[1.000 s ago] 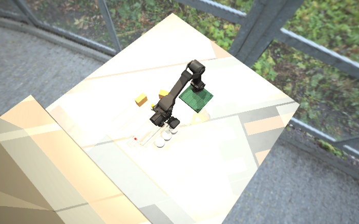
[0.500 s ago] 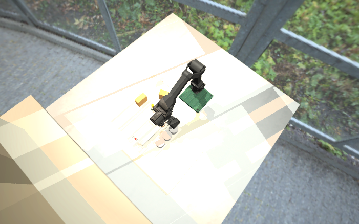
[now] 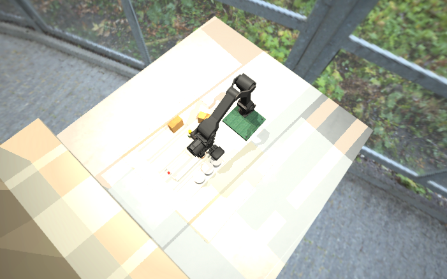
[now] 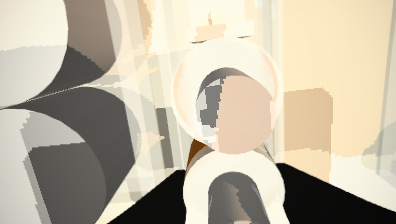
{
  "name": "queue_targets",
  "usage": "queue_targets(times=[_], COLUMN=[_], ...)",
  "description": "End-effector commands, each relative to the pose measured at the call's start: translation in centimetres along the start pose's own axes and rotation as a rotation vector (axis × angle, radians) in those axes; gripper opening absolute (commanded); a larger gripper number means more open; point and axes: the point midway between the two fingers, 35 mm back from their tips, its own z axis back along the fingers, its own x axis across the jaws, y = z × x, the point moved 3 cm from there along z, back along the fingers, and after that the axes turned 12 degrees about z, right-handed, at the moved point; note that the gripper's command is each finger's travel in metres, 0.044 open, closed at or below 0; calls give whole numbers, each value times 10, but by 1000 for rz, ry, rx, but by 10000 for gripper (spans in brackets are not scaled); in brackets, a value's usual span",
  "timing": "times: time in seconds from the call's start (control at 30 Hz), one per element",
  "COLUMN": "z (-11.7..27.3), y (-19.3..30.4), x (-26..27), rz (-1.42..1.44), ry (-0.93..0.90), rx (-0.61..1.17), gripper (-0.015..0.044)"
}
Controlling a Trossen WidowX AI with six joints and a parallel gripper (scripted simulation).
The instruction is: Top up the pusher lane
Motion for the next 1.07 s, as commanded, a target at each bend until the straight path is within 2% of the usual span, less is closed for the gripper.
queue_targets(times=[0.0, 0.07, 0.67, 1.03], z=[0, 0, 20, 23], y=[0, 0, 0, 32], x=[0, 0, 0, 7], rz=[3, 3, 3, 3], ry=[1, 1, 1, 0], rx=[2, 2, 2, 4], gripper=[262, 292, 292, 292])
